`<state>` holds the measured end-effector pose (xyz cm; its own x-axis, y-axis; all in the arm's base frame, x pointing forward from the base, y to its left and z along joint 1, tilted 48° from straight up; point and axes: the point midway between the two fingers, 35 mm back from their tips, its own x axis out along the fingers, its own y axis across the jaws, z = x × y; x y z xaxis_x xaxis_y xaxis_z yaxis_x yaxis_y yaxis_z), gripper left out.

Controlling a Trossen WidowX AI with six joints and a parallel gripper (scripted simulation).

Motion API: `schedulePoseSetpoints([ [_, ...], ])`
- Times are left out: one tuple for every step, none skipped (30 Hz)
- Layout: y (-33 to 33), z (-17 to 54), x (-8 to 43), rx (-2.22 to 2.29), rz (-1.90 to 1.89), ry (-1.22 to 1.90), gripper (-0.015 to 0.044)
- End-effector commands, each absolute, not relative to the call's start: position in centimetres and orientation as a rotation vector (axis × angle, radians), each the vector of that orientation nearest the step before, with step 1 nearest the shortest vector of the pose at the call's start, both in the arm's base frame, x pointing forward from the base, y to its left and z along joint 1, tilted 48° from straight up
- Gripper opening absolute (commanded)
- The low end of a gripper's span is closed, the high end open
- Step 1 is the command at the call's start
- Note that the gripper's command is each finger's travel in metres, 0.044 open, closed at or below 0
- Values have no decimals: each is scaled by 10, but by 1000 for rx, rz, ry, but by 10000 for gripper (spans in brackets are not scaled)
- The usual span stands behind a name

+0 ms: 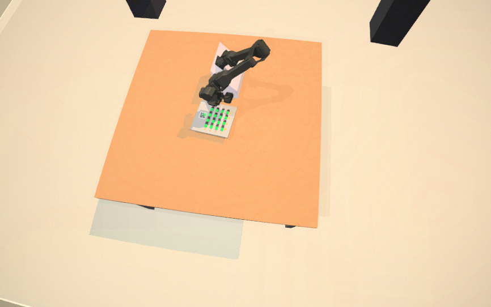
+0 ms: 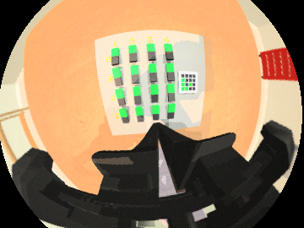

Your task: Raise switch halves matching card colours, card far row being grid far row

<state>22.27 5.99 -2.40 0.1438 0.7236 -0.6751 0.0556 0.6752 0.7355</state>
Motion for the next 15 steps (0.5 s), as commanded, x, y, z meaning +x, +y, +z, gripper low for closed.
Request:
schedulePoseSetpoints([
  [56,-31,225,721,553,1364,0],
  [60,-35,226,720,555,1368,0],
  [67,-42,228,718,558,1375,0],
  [74,-48,229,718,562,1382,0],
  [79,-52,230,717,564,1386,0],
  [80,-53,230,717,565,1387,0],
  [80,-53,230,717,565,1387,0],
  [80,-53,230,717,565,1387,0],
  [80,-53,230,717,565,1387,0],
  [81,-54,230,717,565,1387,0],
  [83,-55,230,718,565,1387,0],
  [85,-57,231,718,565,1387,0],
  [87,-59,231,718,566,1387,0],
  [88,-59,231,718,566,1387,0],
  [88,-60,231,718,566,1387,0],
])
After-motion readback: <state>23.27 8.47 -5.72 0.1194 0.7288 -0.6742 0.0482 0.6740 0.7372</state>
